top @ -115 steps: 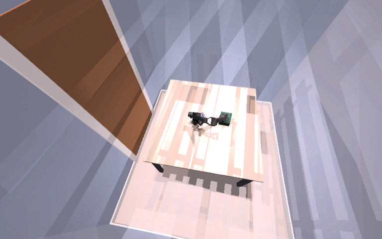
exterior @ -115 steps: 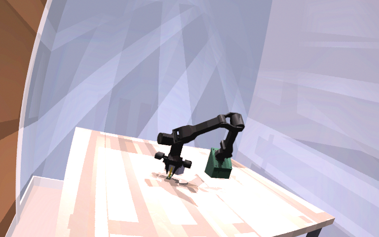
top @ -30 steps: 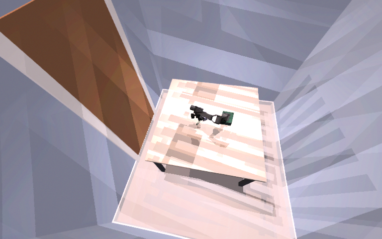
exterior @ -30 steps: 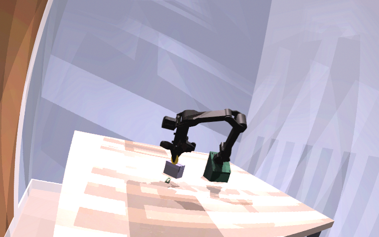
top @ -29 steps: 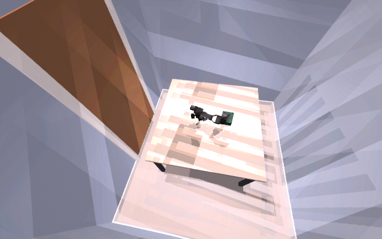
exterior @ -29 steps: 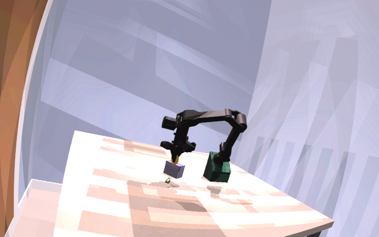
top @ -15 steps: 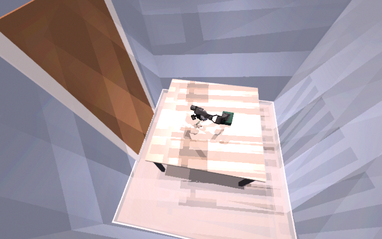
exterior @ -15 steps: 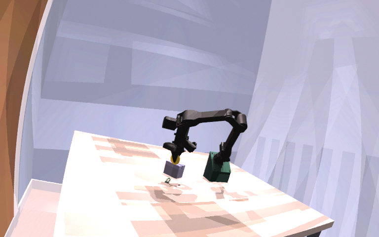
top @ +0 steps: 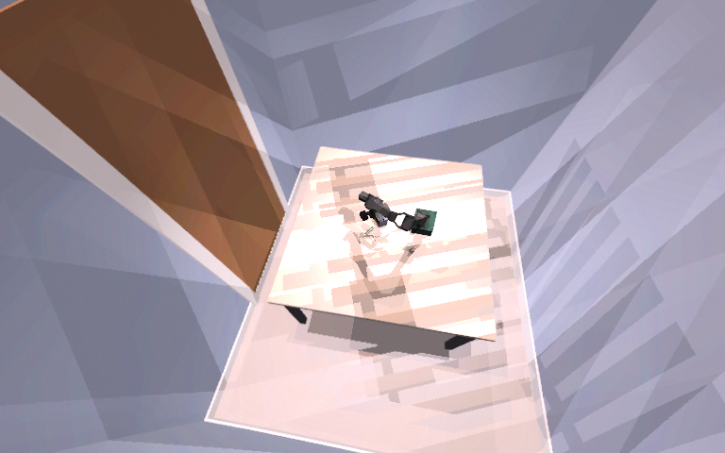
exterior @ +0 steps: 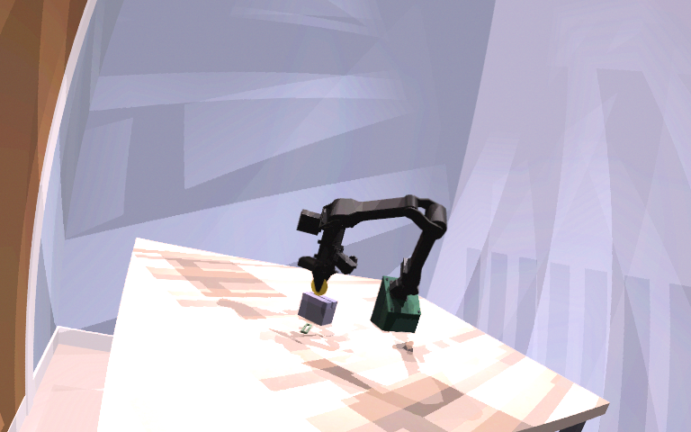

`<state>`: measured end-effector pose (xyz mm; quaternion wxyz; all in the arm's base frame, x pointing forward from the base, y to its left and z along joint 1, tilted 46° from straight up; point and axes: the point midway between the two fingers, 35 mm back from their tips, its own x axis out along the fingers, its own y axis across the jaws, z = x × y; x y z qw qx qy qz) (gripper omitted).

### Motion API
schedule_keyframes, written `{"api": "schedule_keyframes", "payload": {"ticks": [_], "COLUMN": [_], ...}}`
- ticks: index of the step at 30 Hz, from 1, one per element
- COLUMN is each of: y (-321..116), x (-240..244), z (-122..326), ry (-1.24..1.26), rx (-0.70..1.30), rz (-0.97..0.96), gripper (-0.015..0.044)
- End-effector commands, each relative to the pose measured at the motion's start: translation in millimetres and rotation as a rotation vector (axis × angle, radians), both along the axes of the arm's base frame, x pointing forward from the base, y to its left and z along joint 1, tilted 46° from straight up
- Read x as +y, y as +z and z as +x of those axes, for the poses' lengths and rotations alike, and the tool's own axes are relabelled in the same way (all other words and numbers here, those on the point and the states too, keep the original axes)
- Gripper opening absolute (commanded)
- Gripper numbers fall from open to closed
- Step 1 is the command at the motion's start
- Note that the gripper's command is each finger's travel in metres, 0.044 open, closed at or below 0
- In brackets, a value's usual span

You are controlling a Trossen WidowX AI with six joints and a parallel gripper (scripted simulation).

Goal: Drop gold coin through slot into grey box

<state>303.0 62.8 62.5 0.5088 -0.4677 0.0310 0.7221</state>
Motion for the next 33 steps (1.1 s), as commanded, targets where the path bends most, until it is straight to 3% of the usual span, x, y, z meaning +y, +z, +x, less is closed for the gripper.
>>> {"api": "schedule_keyframes", "payload": {"ticks": [1, 33], "y": [-8, -42], "x": [-7, -42], "z": [-5, -29], "ry": [0.001, 0.0], "rx": [0.002, 0.004], "rz": [-0.002, 0.002], "gripper": [0.0, 0.0]}}
